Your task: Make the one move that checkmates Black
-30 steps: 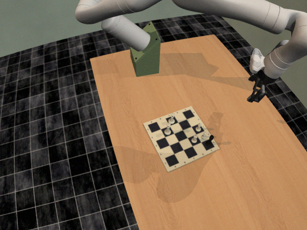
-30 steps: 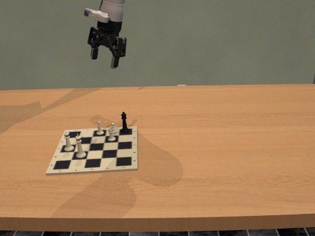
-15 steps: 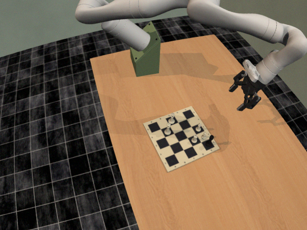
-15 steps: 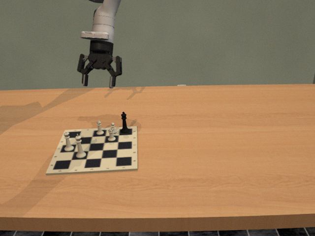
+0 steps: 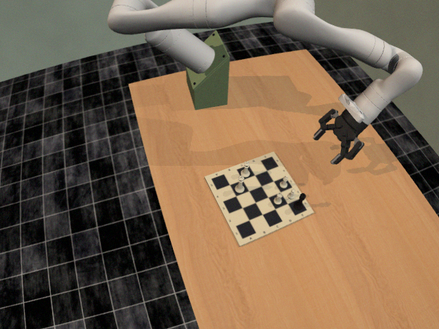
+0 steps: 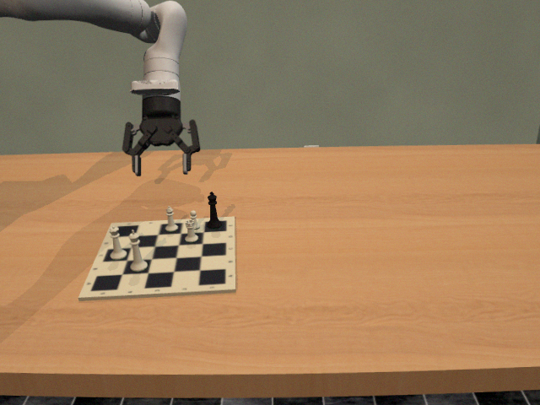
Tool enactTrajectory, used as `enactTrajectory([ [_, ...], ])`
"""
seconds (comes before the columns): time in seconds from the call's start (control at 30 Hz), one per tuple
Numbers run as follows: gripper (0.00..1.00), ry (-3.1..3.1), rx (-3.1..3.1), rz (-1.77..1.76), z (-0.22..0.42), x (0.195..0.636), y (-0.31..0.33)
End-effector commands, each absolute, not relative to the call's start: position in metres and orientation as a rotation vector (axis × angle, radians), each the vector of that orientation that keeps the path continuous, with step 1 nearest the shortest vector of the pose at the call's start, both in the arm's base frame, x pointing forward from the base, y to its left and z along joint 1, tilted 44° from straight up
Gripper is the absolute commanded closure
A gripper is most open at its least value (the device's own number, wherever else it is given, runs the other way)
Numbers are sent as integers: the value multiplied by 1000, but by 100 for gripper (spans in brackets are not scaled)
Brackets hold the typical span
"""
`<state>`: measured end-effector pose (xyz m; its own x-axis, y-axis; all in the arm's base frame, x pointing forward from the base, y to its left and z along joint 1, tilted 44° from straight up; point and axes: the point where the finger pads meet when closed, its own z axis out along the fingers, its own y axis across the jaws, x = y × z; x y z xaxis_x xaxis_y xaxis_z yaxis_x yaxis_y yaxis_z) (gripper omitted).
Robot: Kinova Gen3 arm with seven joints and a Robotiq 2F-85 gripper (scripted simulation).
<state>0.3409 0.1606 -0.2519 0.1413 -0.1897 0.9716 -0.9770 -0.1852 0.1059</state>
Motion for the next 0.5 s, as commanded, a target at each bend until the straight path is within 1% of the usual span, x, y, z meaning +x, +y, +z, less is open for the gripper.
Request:
enactTrajectory([
  [0.0, 0, -1127, 1553, 1152, -255, 336, 155],
  [0.47, 0, -1090, 1560, 1161, -257, 335, 151],
])
